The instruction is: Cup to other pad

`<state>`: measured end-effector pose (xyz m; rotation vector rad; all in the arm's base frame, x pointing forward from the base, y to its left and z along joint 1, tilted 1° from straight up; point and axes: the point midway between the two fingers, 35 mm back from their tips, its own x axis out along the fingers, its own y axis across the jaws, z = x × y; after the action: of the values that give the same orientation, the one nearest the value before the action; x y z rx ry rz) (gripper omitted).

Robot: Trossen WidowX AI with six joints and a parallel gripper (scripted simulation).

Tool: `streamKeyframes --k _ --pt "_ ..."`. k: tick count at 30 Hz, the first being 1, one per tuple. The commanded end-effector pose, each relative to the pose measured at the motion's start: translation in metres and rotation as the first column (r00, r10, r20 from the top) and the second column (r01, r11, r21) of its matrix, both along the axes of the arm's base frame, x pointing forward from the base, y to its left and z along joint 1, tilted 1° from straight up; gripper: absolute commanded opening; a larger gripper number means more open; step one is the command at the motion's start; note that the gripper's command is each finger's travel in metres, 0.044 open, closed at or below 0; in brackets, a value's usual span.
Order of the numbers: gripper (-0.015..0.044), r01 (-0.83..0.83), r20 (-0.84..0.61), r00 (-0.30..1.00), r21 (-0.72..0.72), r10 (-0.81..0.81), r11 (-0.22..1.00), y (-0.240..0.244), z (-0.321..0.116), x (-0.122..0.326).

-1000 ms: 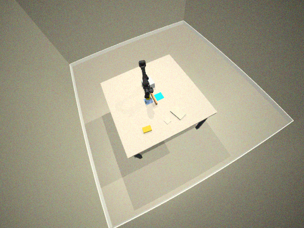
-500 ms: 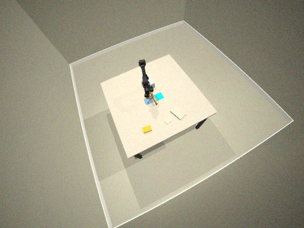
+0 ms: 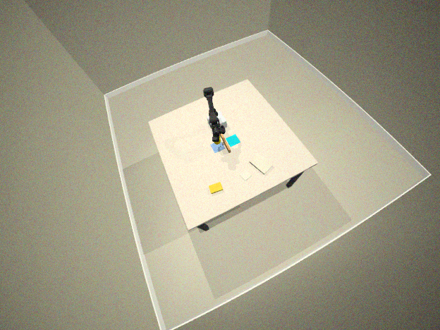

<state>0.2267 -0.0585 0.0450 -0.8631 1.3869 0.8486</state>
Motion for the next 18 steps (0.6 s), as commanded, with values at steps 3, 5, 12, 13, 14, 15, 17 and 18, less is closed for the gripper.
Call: streamKeyframes --k 3,5,12,13,14,15,17,18 --pt "0.0000 0.006 0.000 1.000 -0.001 -0.006 1.000 0.009 0.000 0.000" --pt "0.0000 0.006 0.000 1.000 -0.001 -0.006 1.000 0.013 0.000 0.001" --pt "0.0000 0.007 0.001 1.000 -0.001 -0.007 1.000 0.024 0.001 0.002" --pt "0.0000 0.008 0.001 1.000 -0.001 -0.007 1.000 0.025 0.001 0.002" --pt "0.0000 0.008 0.001 1.000 -0.001 -0.008 1.000 0.027 0.001 0.002" --pt "0.0000 0.008 0.001 1.000 -0.001 -0.008 1.000 0.029 0.001 0.002" --pt "0.0000 0.008 0.001 1.000 -0.001 -0.008 1.000 0.032 0.001 0.003" --pt "0.0000 0.008 0.001 1.000 -0.001 -0.008 1.000 0.034 0.001 0.003"
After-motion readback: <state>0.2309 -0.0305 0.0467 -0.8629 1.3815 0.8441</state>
